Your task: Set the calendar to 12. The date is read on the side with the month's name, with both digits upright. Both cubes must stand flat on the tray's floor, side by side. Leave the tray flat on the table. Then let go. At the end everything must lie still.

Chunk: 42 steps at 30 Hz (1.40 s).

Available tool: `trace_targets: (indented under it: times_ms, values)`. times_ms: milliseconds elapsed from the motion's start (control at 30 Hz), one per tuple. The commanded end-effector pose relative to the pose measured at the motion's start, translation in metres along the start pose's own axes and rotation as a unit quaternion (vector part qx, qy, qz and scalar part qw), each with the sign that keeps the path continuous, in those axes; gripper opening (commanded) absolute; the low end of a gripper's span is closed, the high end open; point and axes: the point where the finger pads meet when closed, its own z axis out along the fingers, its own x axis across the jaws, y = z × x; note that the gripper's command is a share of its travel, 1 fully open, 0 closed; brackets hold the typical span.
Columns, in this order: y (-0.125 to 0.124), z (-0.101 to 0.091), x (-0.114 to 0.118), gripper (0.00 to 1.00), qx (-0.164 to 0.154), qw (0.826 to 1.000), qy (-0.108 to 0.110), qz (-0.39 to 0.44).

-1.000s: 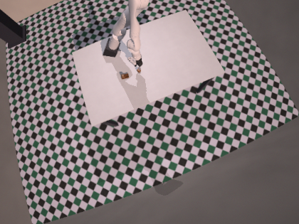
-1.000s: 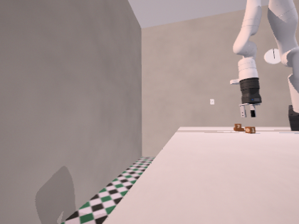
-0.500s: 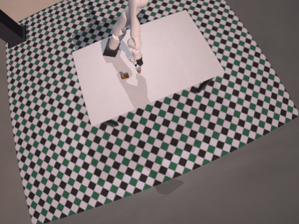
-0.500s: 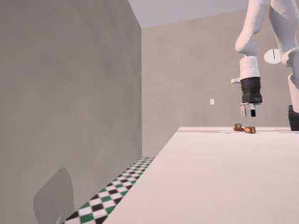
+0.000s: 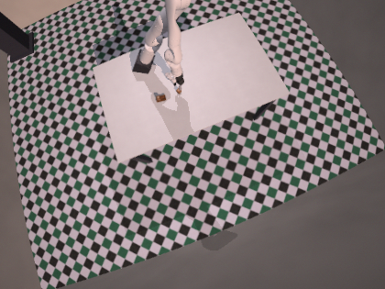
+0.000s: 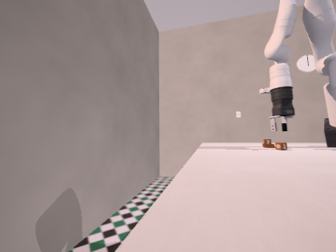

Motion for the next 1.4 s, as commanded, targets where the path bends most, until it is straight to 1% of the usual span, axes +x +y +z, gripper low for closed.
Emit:
trace_targets:
  times_ms: [0,700,1033,1100,1367]
  values:
    - [-0.0001,-0.0002,-0.0003,1.0,0.0,1.0,0.0,0.0]
    - [-0.0008,-0.0003,0.0008,1.0,0.0,1.0,0.0,0.022]
    - [-0.0021,-0.0005,0.0034,1.0,0.0,0.997,0.0,0.074]
    - [-0.0021,-0.0005,0.0034,1.0,0.0,0.997,0.0,0.074]
    - [-0.0035,-0.0008,0.0067,1.0,0.0,0.99,0.0,0.143]
